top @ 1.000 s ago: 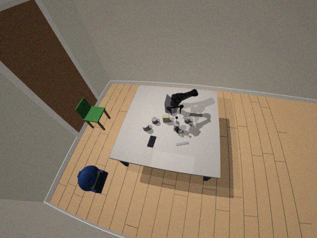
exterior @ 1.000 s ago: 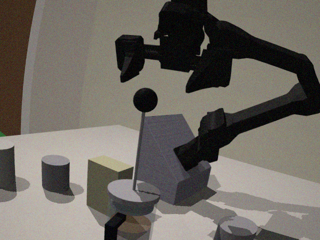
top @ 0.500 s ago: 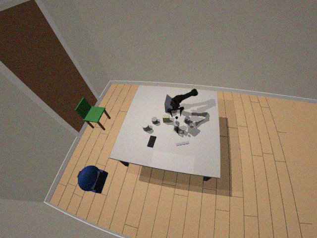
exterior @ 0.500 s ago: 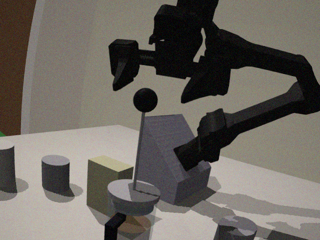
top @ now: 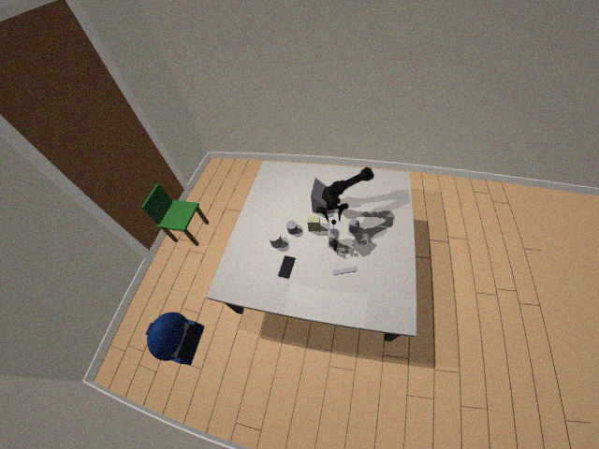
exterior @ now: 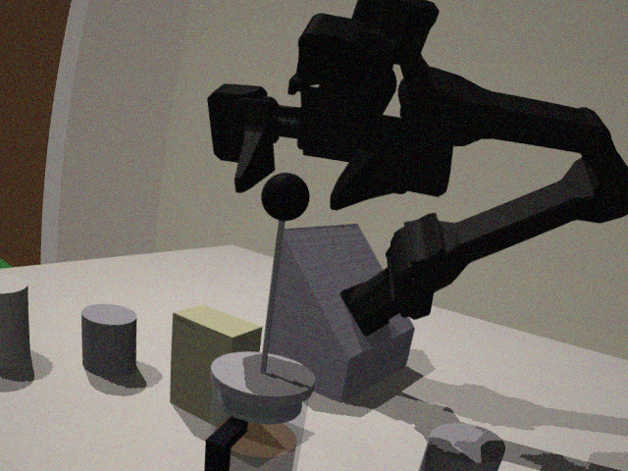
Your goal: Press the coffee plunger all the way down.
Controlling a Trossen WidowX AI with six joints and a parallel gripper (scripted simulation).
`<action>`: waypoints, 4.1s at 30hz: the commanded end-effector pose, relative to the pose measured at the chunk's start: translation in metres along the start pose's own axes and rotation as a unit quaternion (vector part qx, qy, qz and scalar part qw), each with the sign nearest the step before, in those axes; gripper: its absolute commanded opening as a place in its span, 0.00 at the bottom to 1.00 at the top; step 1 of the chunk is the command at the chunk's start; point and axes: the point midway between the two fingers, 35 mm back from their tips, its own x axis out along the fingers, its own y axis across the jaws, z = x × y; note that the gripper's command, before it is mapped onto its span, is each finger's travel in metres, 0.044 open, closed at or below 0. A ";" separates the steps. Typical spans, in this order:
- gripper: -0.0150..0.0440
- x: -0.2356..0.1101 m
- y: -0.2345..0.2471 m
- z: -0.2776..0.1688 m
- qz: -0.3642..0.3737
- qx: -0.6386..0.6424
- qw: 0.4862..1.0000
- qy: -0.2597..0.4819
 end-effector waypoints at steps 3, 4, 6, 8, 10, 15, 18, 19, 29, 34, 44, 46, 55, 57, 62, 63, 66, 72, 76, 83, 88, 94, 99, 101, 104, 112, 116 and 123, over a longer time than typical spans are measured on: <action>0.51 0.000 -0.001 0.000 -0.002 0.003 1.000 0.000; 0.47 0.000 -0.001 0.000 -0.002 0.003 1.000 0.000; 0.46 0.000 -0.001 0.000 -0.002 0.003 1.000 0.000; 0.46 0.000 -0.001 0.000 -0.002 0.003 1.000 0.000; 0.46 0.000 -0.001 0.000 -0.002 0.003 1.000 0.000; 0.46 0.001 -0.001 -0.001 -0.002 0.003 1.000 0.000; 0.46 0.003 -0.002 -0.003 -0.002 0.002 1.000 0.000; 0.46 0.004 -0.002 -0.005 -0.002 0.002 1.000 0.001; 0.46 0.014 -0.005 -0.017 -0.004 0.002 1.000 0.003; 0.46 0.019 -0.006 -0.024 -0.005 0.001 1.000 0.004; 0.46 0.029 -0.008 -0.037 -0.005 0.001 1.000 0.005; 0.46 0.031 -0.008 -0.039 -0.005 0.001 1.000 0.005; 0.46 0.040 -0.008 -0.051 -0.005 0.001 1.000 0.004; 0.46 0.042 -0.008 -0.054 -0.005 0.001 1.000 0.004; 0.46 0.047 -0.007 -0.061 -0.004 0.001 1.000 0.003; 0.46 0.048 -0.007 -0.062 -0.004 0.001 1.000 0.002; 0.46 0.051 -0.007 -0.066 -0.003 0.002 1.000 0.001; 0.46 0.059 -0.005 -0.072 -0.002 0.002 1.000 -0.001; 0.46 0.063 -0.004 -0.073 -0.001 0.003 1.000 -0.002; 0.46 0.066 -0.004 -0.070 0.000 0.003 1.000 -0.002; 0.46 0.067 -0.005 -0.070 0.000 0.002 1.000 -0.002; 0.46 0.067 -0.006 -0.069 0.000 0.002 1.000 -0.002; 0.46 0.068 -0.006 -0.069 0.000 0.002 1.000 -0.002; 0.46 0.068 -0.007 -0.069 0.000 0.002 1.000 -0.002; 0.46 0.068 -0.007 -0.068 0.000 0.002 1.000 -0.002; 0.46 0.068 -0.007 -0.068 0.000 0.002 1.000 -0.002; 0.46 0.069 -0.008 -0.068 0.000 0.002 1.000 -0.002; 0.46 0.067 -0.008 -0.064 -0.004 -0.004 1.000 -0.009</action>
